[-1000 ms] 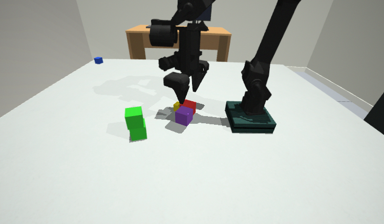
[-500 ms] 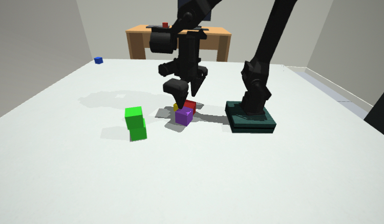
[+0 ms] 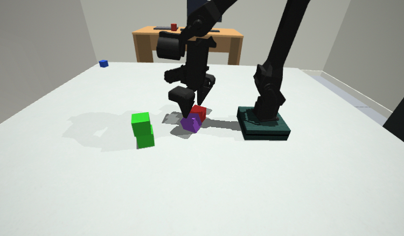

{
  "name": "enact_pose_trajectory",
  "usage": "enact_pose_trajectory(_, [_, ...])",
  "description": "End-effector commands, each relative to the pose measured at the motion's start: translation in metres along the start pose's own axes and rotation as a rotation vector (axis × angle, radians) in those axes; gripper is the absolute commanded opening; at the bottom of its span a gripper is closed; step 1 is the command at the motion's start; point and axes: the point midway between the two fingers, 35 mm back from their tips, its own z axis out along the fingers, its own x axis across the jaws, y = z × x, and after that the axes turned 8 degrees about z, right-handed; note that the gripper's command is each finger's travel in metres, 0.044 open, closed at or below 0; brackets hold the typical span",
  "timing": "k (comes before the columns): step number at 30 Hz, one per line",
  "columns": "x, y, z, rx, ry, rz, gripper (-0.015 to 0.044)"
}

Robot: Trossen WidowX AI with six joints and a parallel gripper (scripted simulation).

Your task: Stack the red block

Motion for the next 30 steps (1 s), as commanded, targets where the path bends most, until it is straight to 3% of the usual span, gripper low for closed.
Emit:
enact_pose_trajectory(1, [-0.0074, -0.0105, 0.0165, 0.045, -0.035, 0.000, 0.0440])
enact_pose_trajectory(30, [-0.0078, -0.0113, 0.0218, 0.045, -0.035, 0.000, 0.0440])
